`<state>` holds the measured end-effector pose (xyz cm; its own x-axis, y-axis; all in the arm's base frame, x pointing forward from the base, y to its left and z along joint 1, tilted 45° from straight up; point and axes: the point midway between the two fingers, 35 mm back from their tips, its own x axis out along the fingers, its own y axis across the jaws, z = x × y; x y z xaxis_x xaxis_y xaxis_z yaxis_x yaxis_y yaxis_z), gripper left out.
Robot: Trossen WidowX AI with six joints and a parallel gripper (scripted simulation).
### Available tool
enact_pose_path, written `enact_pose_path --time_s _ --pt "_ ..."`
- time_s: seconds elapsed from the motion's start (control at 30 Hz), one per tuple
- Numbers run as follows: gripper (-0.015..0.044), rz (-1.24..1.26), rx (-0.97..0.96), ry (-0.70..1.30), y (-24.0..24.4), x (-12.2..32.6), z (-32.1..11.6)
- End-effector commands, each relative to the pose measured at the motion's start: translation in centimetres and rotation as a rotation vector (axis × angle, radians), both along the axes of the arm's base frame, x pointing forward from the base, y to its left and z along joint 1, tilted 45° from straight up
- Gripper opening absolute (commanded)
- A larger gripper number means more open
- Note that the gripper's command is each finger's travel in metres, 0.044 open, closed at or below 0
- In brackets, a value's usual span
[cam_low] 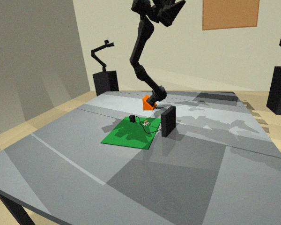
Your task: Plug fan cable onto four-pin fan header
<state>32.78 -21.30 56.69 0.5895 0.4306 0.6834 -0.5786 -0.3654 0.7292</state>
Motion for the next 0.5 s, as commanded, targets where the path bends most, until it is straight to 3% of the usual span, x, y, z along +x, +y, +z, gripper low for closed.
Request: enact_pose_path --time_s 0.0,0.17,0.47 --pt "0.0426 0.0 0.0 0.0 0.0 0.0 0.0" --pt "0.044 -0.039 -0.033 -0.05 0.2 -1.9 1.2" --pt "0.044 -0.273 -0.264 -0.347 4.2 -12.8 6.8"
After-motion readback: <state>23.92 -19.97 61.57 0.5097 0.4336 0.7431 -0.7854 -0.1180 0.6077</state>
